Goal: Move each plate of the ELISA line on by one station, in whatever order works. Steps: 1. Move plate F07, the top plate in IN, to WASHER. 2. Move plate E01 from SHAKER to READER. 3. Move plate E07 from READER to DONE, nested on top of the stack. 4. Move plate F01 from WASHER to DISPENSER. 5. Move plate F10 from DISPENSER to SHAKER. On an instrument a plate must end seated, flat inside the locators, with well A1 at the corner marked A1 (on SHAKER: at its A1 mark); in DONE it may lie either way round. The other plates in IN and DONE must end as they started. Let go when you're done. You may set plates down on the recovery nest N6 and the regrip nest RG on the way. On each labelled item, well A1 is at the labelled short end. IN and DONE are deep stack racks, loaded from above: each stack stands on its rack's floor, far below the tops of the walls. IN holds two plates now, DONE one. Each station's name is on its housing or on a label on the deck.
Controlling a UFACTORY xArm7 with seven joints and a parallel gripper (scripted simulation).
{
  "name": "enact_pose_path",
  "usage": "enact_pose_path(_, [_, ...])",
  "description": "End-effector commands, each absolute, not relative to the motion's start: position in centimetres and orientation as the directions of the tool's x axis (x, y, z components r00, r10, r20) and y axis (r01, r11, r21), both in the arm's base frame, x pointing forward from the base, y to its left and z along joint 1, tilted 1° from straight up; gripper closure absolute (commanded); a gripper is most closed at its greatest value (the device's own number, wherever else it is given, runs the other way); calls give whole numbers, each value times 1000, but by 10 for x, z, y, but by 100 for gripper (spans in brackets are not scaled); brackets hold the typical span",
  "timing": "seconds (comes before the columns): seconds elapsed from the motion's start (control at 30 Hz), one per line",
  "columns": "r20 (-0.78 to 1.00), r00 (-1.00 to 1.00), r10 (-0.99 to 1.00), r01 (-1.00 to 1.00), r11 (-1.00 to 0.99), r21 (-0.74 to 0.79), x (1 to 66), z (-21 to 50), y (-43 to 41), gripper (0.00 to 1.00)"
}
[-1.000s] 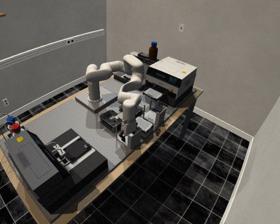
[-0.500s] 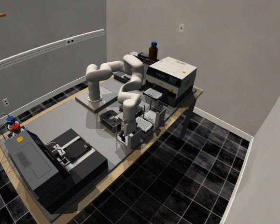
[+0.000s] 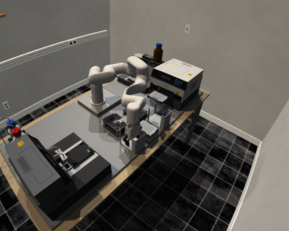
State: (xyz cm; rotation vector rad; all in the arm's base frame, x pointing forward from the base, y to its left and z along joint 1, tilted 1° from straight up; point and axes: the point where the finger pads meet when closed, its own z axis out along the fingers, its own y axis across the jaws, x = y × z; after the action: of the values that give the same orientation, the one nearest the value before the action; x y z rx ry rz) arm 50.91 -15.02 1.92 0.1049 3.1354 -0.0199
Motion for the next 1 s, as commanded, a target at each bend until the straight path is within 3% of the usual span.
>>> enact_pose_path(0.0, [-9, -998, 67, 67, 998, -14, 510, 22, -151, 100])
enact_pose_path(0.97, [-9, -998, 67, 67, 998, -14, 510, 31, -151, 100])
